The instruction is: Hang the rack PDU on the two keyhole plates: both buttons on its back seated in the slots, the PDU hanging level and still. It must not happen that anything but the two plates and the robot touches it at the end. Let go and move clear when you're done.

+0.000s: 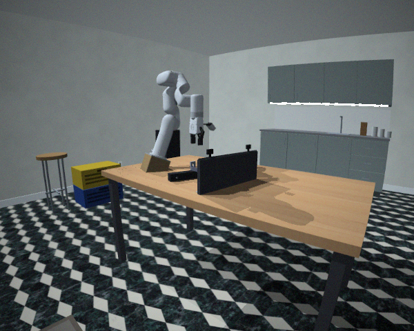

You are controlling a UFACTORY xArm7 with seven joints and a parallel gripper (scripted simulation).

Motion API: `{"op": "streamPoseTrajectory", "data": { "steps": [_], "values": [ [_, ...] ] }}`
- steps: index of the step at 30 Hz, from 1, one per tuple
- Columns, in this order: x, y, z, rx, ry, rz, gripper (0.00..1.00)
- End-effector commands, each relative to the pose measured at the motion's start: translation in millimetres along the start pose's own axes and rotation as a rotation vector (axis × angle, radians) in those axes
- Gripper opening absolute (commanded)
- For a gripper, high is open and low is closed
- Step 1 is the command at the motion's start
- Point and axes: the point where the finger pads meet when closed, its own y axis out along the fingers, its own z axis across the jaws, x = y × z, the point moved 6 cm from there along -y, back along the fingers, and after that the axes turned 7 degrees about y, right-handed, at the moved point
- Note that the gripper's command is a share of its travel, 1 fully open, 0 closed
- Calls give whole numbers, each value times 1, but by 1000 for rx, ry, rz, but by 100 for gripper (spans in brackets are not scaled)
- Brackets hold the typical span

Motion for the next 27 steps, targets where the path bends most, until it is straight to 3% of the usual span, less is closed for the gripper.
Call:
{"op": "streamPoseTrajectory", "data": {
  "steps": [1, 6, 12, 27],
  "values": [
    [-1, 17, 5, 10, -1, 7, 97],
    [-2, 52, 6, 10, -1, 7, 97],
    [-2, 78, 6, 10, -1, 7, 97],
    [-2, 97, 7, 9, -1, 7, 97]
  ]
}}
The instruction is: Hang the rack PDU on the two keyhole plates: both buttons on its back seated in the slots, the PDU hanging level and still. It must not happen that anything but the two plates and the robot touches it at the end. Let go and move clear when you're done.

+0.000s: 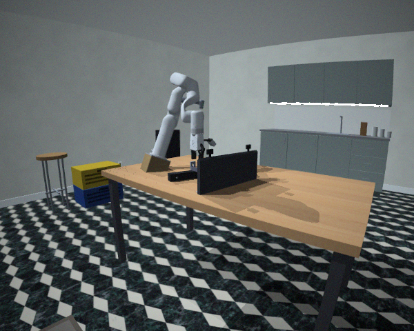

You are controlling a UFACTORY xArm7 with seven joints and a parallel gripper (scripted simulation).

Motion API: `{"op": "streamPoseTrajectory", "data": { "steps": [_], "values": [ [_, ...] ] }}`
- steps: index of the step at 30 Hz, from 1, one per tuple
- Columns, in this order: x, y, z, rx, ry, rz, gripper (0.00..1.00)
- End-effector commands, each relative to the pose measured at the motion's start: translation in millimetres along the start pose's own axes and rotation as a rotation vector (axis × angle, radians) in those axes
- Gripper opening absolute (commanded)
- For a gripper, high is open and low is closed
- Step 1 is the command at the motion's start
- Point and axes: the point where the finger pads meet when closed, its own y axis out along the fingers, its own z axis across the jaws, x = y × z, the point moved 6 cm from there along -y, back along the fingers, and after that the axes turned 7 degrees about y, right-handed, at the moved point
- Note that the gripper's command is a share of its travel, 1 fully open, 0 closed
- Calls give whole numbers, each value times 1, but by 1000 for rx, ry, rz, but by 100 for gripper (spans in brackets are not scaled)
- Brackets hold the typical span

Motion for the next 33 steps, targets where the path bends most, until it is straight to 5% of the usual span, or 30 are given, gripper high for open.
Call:
{"op": "streamPoseTrajectory", "data": {
  "steps": [1, 14, 33],
  "values": [
    [0, 1, 1, 2, 0, 3, 97],
    [0, 9, 1, 2, 0, 3, 97],
    [0, 82, 2, 2, 0, 3, 97]
  ]
}}
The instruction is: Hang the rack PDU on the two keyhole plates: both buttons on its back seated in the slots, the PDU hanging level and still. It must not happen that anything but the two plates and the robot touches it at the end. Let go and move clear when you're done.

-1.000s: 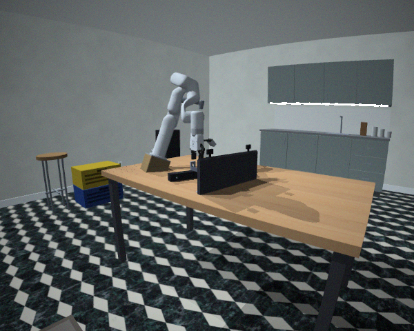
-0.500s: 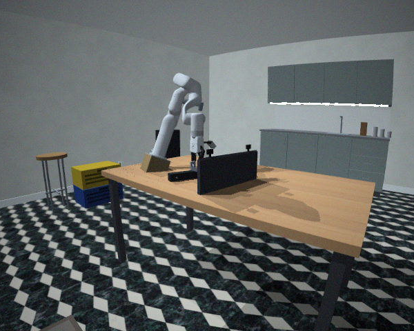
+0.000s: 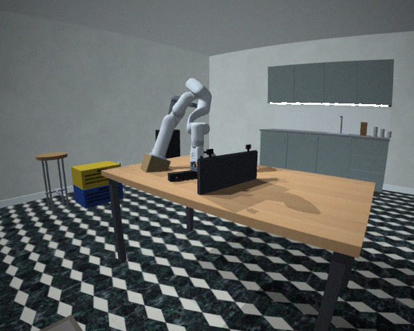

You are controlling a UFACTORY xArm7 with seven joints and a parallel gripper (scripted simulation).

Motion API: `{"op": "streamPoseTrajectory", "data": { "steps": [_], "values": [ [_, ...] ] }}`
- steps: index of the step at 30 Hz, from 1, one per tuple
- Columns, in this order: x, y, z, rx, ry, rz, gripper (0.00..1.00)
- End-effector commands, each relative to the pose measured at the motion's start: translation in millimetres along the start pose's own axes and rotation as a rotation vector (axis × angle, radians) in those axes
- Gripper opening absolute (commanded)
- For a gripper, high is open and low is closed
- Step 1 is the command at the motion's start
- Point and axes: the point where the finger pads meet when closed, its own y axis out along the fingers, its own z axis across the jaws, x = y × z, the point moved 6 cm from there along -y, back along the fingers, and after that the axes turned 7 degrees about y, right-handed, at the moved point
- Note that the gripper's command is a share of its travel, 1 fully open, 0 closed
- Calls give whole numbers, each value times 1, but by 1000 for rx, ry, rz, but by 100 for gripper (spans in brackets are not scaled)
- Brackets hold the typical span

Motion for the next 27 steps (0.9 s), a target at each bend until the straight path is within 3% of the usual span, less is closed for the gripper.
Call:
{"op": "streamPoseTrajectory", "data": {
  "steps": [1, 15, 16, 27],
  "values": [
    [1, 11, 4, 5, -1, 18, 97],
    [1, 12, 4, 5, -1, 18, 97],
    [1, 12, 4, 5, -1, 18, 0],
    [1, 12, 4, 5, -1, 18, 0]
  ]
}}
